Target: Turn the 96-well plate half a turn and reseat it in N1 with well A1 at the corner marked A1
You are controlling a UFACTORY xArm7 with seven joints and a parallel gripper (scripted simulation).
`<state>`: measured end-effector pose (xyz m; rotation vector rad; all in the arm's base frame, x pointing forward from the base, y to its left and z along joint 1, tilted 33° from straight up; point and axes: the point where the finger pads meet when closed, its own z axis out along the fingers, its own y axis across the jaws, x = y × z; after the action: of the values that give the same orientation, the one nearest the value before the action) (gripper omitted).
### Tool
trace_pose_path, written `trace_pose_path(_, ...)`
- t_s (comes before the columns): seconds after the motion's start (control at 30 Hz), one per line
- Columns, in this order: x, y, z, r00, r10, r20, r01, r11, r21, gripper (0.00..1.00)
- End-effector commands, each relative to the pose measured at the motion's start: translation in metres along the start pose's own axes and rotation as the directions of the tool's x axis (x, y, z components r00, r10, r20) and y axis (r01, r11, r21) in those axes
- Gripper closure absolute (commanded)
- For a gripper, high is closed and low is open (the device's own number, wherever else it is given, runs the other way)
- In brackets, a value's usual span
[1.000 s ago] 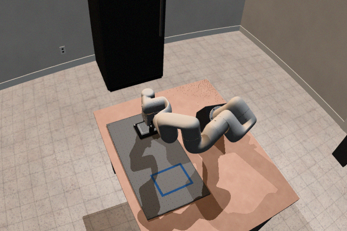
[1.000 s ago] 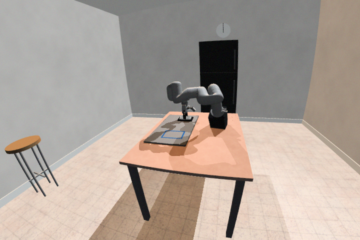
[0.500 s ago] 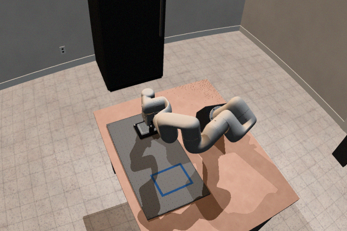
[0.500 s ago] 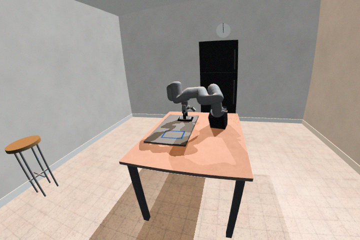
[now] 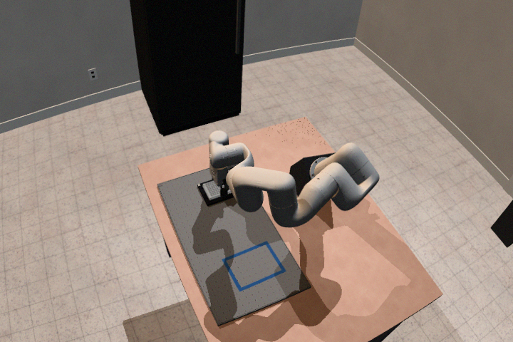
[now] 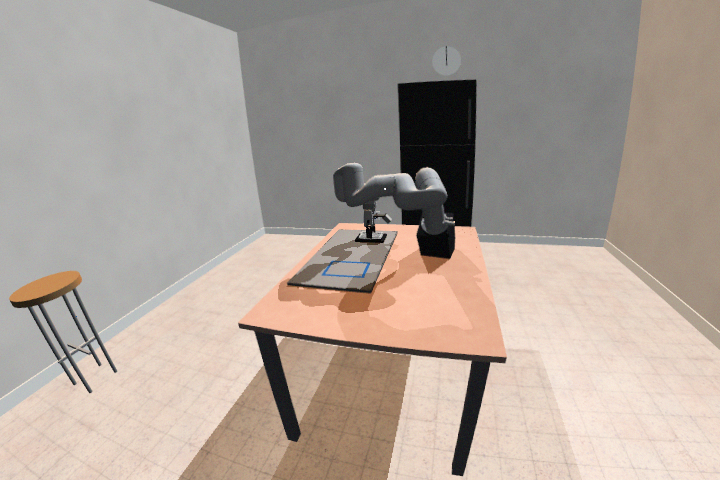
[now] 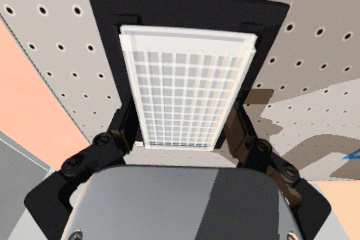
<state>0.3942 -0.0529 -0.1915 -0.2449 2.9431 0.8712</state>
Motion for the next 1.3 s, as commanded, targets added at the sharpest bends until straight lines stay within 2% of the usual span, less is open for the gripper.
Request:
trace_pose_path(0.0, -0.0009, -0.0013, -0.0021, 1.0, 0.0, 0.003, 0.0, 1.0, 0.003, 1.0)
trace_pose_path(0.97, -0.0009, -0.0013, -0.0021, 1.0, 0.0, 0.003, 0.0, 1.0, 0.003, 1.0)
trace_pose_path(1.27, -0.0009, -0.0013, -0.008, 1.0, 0.0, 0.003, 0.0, 1.0, 0.004, 1.0)
